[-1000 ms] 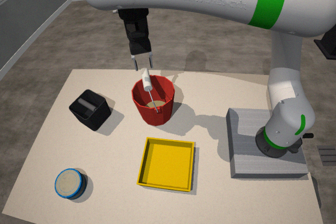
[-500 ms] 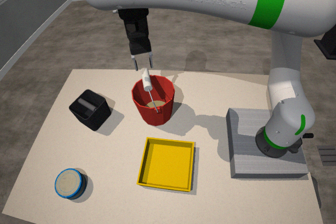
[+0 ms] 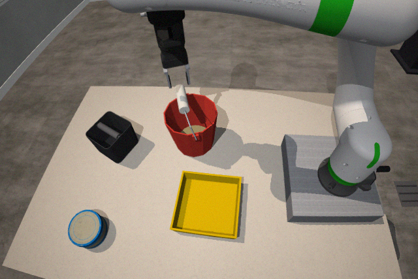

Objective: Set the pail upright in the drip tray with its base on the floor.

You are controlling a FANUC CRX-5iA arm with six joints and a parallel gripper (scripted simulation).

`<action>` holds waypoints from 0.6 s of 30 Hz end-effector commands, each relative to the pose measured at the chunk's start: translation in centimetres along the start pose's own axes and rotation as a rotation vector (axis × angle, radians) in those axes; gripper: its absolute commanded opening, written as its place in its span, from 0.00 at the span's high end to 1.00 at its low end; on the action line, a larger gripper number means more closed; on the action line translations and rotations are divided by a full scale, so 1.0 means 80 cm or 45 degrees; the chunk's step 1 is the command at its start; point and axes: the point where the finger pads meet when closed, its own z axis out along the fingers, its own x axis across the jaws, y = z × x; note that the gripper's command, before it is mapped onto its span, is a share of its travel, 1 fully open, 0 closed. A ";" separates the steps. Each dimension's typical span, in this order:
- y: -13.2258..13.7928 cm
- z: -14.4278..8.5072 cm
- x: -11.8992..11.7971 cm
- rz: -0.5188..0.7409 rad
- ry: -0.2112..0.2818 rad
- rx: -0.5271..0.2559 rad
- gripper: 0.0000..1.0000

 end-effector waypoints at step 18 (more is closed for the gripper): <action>0.000 0.007 0.000 0.000 0.001 -0.002 0.00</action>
